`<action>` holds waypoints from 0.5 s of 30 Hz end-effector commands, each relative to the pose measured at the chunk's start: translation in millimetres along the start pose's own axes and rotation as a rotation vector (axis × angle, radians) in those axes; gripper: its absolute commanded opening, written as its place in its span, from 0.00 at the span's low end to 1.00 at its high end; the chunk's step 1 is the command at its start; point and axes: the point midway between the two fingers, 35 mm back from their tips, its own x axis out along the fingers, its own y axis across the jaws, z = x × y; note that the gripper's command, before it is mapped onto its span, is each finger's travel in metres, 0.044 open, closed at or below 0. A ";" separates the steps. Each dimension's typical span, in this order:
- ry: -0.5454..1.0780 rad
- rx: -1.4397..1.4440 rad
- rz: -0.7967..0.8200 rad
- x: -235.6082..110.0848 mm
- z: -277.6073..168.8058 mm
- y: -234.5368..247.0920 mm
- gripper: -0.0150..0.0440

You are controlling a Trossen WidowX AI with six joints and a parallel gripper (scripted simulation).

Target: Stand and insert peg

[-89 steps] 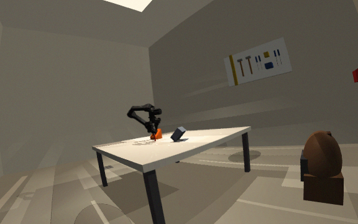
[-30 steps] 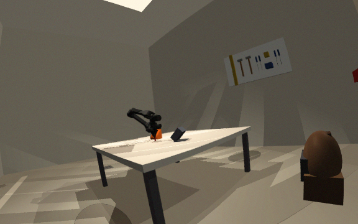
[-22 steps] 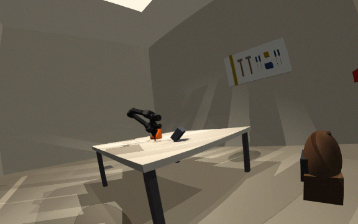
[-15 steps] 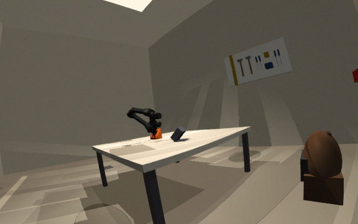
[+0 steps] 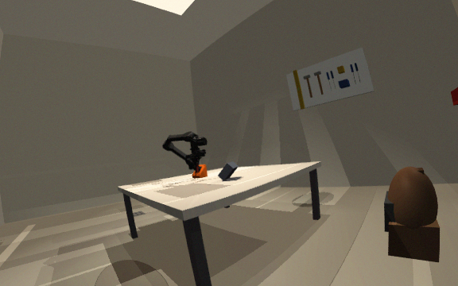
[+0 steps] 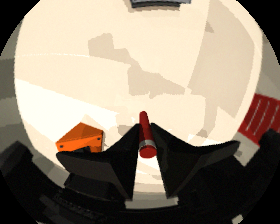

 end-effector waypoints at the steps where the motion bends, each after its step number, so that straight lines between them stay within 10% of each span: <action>1: 0.003 0.003 0.000 -11.4 0.3 0.2 0.25; 15: -0.068 0.092 0.066 -11.3 20.8 2.8 0.25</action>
